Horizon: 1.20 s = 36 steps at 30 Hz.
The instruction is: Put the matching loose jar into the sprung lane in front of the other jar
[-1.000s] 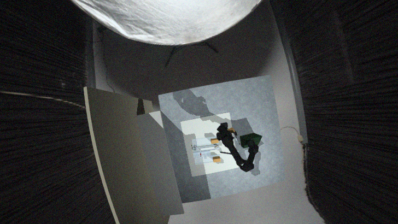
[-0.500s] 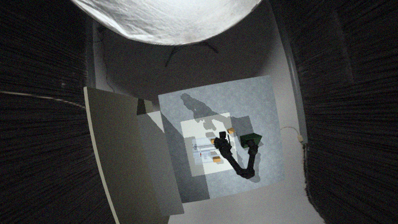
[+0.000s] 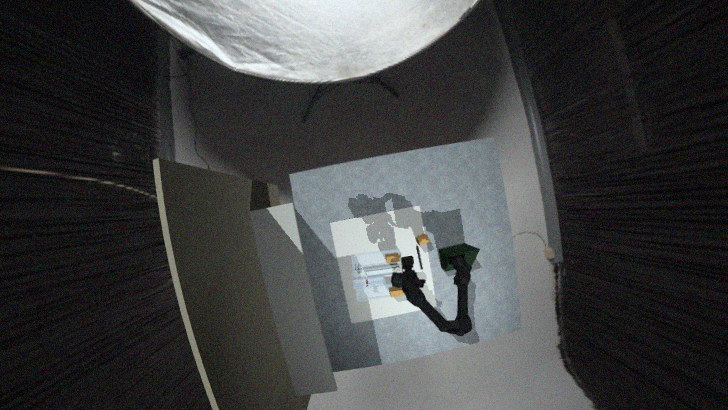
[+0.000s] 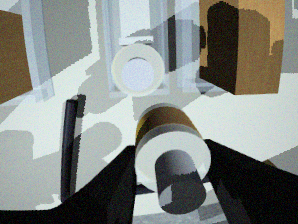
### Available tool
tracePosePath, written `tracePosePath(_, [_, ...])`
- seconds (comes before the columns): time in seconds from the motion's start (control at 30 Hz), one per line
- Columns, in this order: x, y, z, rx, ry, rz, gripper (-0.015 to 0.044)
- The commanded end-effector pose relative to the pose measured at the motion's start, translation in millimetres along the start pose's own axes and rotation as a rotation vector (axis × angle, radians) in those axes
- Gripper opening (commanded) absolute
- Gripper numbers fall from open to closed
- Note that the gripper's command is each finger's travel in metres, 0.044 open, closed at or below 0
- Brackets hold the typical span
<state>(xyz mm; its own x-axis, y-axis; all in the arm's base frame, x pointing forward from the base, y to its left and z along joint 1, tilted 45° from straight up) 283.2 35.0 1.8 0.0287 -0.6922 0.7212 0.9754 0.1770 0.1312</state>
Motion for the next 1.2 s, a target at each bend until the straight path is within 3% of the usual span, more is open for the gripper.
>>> tracePosePath(0.0, [-5, 0, 15, -0.007, 0.017, -0.004, 0.0])
tracePosePath(0.4, [-29, 0, 15, -0.007, 0.018, -0.004, 0.0])
tracePosePath(1.17, [-30, 7, 14, -0.007, 0.018, -0.005, 0.0])
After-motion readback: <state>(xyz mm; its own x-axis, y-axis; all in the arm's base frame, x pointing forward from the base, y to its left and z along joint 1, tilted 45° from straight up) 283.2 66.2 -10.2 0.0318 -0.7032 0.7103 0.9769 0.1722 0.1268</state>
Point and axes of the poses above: the point midway between the two fingers, 35 mm back from their tips, its own x axis back along the fingers, its own z axis across the jaws, y = z × x, the point moved 1 cm from there along x, back along the fingers, and after that the axes turned 13 degrees about x, right-handed, at the moved point
